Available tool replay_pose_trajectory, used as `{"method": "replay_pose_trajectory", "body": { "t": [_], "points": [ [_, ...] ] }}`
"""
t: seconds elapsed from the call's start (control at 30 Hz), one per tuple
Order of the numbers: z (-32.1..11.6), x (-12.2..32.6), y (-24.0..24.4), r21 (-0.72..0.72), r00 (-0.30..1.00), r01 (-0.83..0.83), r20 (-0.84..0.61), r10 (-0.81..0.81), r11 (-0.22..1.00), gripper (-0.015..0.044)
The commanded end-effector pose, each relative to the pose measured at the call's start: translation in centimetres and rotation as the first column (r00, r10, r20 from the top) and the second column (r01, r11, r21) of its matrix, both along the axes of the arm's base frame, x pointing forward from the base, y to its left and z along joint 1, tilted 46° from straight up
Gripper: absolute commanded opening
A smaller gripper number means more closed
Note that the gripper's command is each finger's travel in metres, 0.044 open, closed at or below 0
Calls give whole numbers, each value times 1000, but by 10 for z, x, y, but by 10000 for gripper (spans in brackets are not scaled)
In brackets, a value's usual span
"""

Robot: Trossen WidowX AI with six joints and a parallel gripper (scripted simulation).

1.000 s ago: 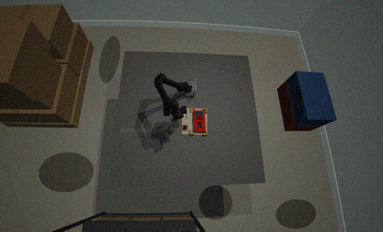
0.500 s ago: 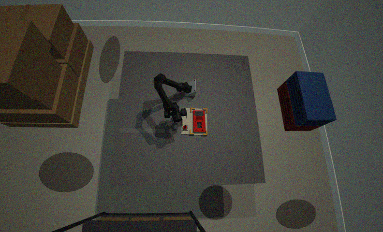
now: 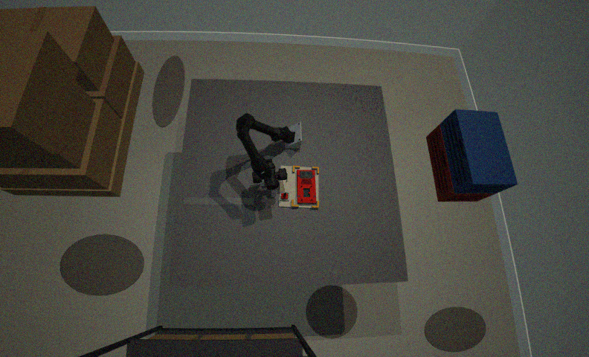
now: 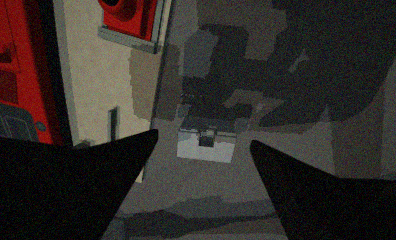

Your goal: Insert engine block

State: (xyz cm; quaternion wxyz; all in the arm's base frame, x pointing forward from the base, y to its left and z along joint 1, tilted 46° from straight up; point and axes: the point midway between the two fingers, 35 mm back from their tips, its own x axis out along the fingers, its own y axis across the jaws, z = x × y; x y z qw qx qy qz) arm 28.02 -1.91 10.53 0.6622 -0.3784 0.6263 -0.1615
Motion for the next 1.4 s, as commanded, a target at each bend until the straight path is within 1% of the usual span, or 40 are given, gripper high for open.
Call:
{"method": "replay_pose_trajectory", "body": {
  "t": [0.0, 0.2, 0.47, 0.7, 0.93, 1.37],
  "points": [
    [-3, 1, -4, -7, 1000, -3, 1, 3, 1000, 440],
    [-8, 1, -10, -8, 1000, -3, 1, 3, 1000, 440],
    [-8, 1, -10, -8, 1000, -3, 1, 3, 1000, 230],
    [-8, 1, -10, -8, 1000, -3, 1, 3, 1000, 183],
    [1, 2, 2, -4, 1000, -19, -4, 19, 1000, 0],
    [29, -2, 34, 2, 998, -67, -22, 67, 998, 0]
  ]
}}
